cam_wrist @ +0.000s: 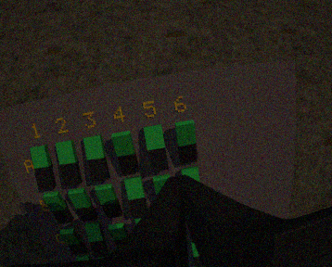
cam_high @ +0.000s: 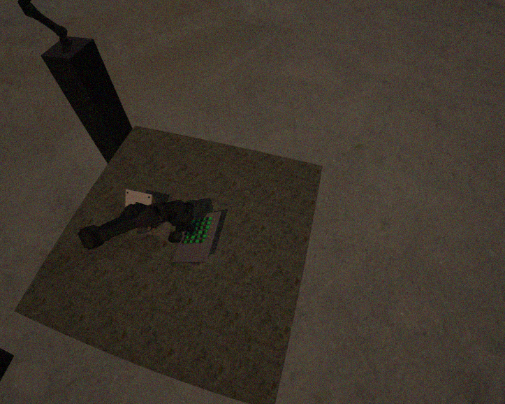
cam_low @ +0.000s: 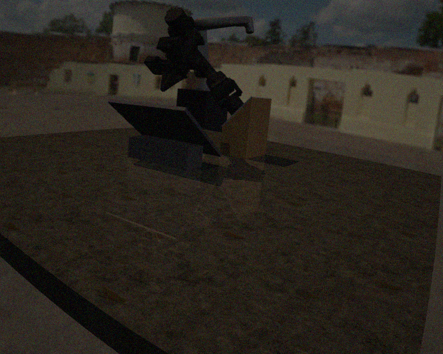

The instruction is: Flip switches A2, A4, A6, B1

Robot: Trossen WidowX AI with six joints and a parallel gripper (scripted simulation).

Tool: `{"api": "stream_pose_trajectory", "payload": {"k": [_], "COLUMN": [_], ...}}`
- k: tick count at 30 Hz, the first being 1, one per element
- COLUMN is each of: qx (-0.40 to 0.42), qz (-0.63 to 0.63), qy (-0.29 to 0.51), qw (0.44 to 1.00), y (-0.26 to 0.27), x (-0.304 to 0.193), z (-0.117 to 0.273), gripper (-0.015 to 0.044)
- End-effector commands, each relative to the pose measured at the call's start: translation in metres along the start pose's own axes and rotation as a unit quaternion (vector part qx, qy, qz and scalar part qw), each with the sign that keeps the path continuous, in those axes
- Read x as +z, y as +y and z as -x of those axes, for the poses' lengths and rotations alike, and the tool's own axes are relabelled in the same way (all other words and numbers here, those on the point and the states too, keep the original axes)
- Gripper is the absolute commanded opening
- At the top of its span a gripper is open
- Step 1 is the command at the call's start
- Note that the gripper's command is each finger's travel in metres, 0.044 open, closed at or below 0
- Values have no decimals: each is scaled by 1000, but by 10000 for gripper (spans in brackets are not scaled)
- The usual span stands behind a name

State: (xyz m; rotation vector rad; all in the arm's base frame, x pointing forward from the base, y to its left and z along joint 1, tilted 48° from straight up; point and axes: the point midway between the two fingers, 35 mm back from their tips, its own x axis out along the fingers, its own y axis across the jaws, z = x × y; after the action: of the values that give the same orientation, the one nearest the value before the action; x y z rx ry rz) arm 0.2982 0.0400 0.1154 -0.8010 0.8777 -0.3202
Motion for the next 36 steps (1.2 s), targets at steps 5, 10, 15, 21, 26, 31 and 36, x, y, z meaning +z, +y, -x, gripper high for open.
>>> {"api": "stream_pose_trajectory", "payload": {"k": [5,10,15,21,26,31,36], "qx": [1,0,0,-1,-1,-1,-1], "qz": [-1,-1,-1,-1,-1,-1,-1], "qy": [4,10,9,9,9,9,9], "qw": [1000,1000,1000,1000,1000,1000,1000], "y": [-15,-16,-16,-16,-16,-16,-16], "x": [7,7,7,7,7,7,7], "z": [-15,-33,-37,-44,-51,-56,-56], "gripper": [0,0,0,0,0,0,0]}}
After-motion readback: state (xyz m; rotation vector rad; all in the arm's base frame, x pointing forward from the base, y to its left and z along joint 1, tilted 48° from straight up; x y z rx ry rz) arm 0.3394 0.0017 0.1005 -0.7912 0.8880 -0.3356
